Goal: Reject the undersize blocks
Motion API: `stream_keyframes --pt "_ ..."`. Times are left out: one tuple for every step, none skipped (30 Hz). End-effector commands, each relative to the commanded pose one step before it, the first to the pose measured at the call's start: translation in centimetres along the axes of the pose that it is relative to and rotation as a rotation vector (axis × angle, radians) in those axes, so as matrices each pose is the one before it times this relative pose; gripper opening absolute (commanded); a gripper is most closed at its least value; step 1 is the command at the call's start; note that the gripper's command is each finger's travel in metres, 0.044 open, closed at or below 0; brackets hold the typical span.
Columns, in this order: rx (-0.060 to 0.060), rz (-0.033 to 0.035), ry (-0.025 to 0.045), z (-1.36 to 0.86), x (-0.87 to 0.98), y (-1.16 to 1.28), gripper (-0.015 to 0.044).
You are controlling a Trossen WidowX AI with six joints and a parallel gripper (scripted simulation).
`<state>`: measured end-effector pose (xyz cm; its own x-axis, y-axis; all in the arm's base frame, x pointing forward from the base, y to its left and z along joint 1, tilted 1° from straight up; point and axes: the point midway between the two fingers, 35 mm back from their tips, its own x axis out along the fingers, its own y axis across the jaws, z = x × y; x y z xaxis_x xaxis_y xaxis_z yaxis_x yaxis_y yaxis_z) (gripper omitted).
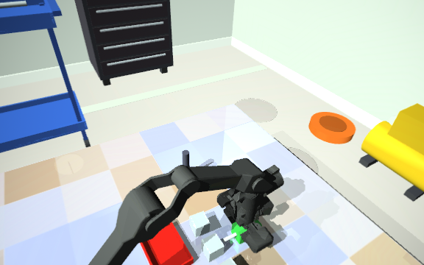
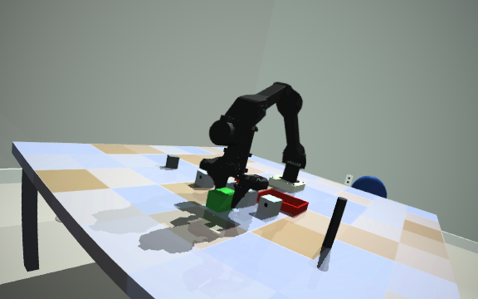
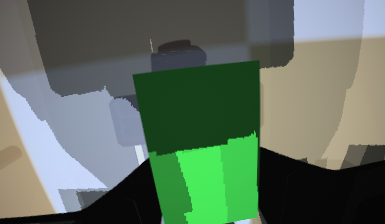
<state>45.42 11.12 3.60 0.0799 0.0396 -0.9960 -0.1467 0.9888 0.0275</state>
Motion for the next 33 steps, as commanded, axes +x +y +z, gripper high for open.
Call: stream_keyframes --pt "-0.0026 -0.00259 -0.01203 0.353 -0.435 -0.036 0.0" --pt "0.0 0.0 -0.00001 0.044 -0.008 -0.001 0.0" --pt "0.0 0.0 -0.00001 0.051 -0.009 -0.001 0.0" --pt "0.0002 0.00021 0.00087 -0.016 -0.242 0.003 0.0" --pt "0.0007 0.00063 0.00262 -0.057 -0.728 0.008 0.0" --pt "0.001 0.00094 0.00395 -0.117 -1.094 0.011 0.0" --pt "0.0007 0.00062 0.00265 -0.099 -0.731 0.007 0.0" --pt "0.0002 0.00021 0.00089 -0.037 -0.244 0.002 0.0" --pt "0.0005 -0.00091 0.01015 -0.113 -0.005 -0.016 0.0" --pt "0.0007 -0.0014 0.01552 -0.175 -0.01 -0.025 0.0" --pt "0.0002 -0.00049 0.00547 -0.062 -0.004 -0.009 0.0" --pt "0.0 0.0 0.0 0.0 0.0 0.0 0.0" --pt "0.0 0.0 0.0 0.0 0.0 0.0 0.0" --pt "0.0 0.0 0.0 0.0 0.0 0.0 0.0" --pt "0.0016 0.00014 0.00018 0.015 -0.081 0.149 0.0" --pt "0.0048 0.00043 0.00055 0.04 -0.244 0.449 0.0" --pt "0.008 0.00068 0.00094 0.044 -0.406 0.749 0.0" --pt "0.01 0.00081 0.00121 0.013 -0.508 0.937 0.0" --pt "0.01 0.00076 0.00125 -0.034 -0.508 0.939 0.0" --pt "0.01 0.0007 0.00128 -0.081 -0.506 0.933 0.0" --pt "0.01 0.00065 0.00132 -0.128 -0.505 0.93 0.0" --pt "0.01 0.00059 0.00134 -0.174 -0.502 0.919 0.0" --pt "0.008 0.00043 0.00109 -0.173 -0.399 0.728 0.0" --pt "0.0048 0.00024 0.00066 -0.118 -0.239 0.433 0.0" --pt "0.0016 0.00008 0.00022 -0.042 -0.079 0.144 0.0" --pt "0.0 0.0 0.0 0.0 0.0 0.0 0.0" --pt "0.0 0.0 0.0 0.0 0.0 0.0 0.0" --pt "0.0 0.00001 -0.00004 0.049 0.203 0.008 0.0" --pt "0.0 0.00007 0.00001 -0.013 0.192 0.068 0.0" --pt "-0.0001 0.00009 0.00001 -0.022 0.279 0.097 0.0" --pt "0.0001 0.00015 0.00004 -0.051 0.316 0.167 0.0" --pt "0.0001 0.00013 0.00004 -0.047 0.266 0.139 0.0" --pt "0.0 0.00005 0.00002 -0.018 0.096 0.05 0.0"
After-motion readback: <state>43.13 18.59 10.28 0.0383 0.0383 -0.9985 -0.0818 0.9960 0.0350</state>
